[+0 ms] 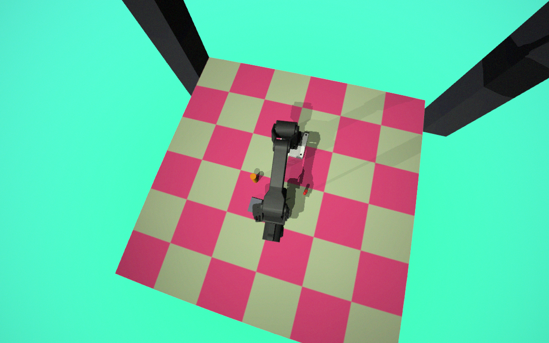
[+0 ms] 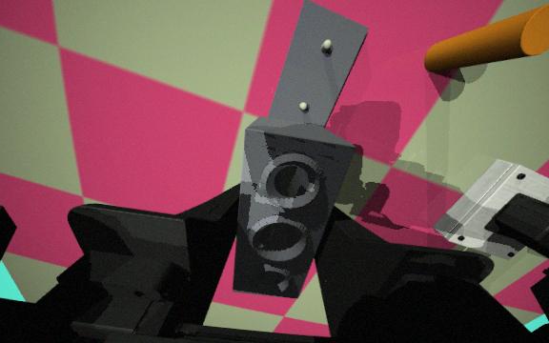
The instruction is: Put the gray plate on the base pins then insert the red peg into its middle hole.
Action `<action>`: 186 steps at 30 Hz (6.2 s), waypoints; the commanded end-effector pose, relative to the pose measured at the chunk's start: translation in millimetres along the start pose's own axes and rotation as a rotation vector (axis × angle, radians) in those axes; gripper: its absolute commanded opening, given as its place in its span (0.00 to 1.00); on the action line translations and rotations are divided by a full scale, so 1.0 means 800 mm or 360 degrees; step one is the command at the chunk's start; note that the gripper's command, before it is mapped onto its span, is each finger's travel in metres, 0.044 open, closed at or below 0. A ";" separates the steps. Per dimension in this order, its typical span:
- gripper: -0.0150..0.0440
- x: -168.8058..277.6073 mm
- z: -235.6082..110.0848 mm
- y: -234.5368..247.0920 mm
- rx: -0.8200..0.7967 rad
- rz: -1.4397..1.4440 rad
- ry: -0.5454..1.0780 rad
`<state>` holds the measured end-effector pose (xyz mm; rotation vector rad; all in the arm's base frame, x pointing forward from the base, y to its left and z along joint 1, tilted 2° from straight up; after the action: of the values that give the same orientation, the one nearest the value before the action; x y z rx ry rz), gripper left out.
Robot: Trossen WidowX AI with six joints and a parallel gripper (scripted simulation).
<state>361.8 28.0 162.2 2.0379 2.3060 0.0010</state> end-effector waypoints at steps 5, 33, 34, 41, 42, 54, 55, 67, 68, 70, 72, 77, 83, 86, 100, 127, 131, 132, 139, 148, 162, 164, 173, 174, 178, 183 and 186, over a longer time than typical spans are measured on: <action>0.25 -0.025 0.016 -0.003 0.0005 0.0058 0.0004; 0.25 -0.111 0.064 -0.027 0.0007 0.0274 -0.0008; 0.25 -0.111 0.064 -0.027 0.0007 0.0274 -0.0008; 0.25 -0.110 0.064 -0.028 0.0007 0.0274 -0.0008; 0.25 -0.110 0.064 -0.028 0.0007 0.0274 -0.0008; 0.25 -0.110 0.073 -0.027 0.0007 0.0274 -0.0008; 0.25 -0.110 0.076 -0.027 0.0007 0.0274 -0.0008; 0.25 -0.110 0.093 -0.027 0.0007 0.0274 -0.0008; 0.25 -0.110 0.095 -0.027 0.0007 0.0274 -0.0008; 0.25 -0.110 0.100 -0.027 0.0007 0.0274 -0.0008; 0.25 -0.110 0.104 -0.027 0.0007 0.0274 -0.0008; 0.25 -0.110 0.114 -0.027 0.0007 0.0274 -0.0008; 0.25 -0.111 0.109 -0.026 -0.0003 0.0280 -0.0016; 0.25 -0.111 0.109 -0.026 -0.0003 0.0280 -0.0016; 0.88 -0.111 0.109 -0.026 -0.0003 0.0280 -0.0016; 1.00 -0.057 -0.041 -0.028 0.0007 0.0139 0.0001; 1.00 0.025 -0.044 -0.054 0.0010 -0.0081 0.0013; 1.00 0.043 -0.044 -0.064 0.0011 -0.0136 0.0016; 1.00 0.138 -0.042 -0.139 0.0017 -0.0481 0.0024; 1.00 0.143 0.002 -0.145 0.0017 -0.0492 0.0027; 1.00 0.143 0.030 -0.143 0.0017 -0.0492 0.0026; 1.00 0.143 0.034 -0.143 0.0017 -0.0492 0.0026; 1.00 0.144 0.053 -0.142 0.0017 -0.0492 0.0026; 1.00 0.144 0.055 -0.142 0.0017 -0.0492 0.0026; 1.00 0.144 0.063 -0.142 0.0017 -0.0492 0.0026; 1.00 0.144 0.073 -0.143 0.0017 -0.0492 0.0026; 1.00 0.144 0.079 -0.143 0.0017 -0.0492 0.0026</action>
<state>238.7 125.7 95.2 1.6702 2.5992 0.0013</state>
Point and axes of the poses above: the point midway between the two fingers, 35 mm back from their tips, its own z axis out along the fingers, its own y axis across the jaws, x = y × z, the point moved 3 cm from there along -z, back along the fingers, and after that the axes turned 2 degrees about z, right-handed, at the moved point
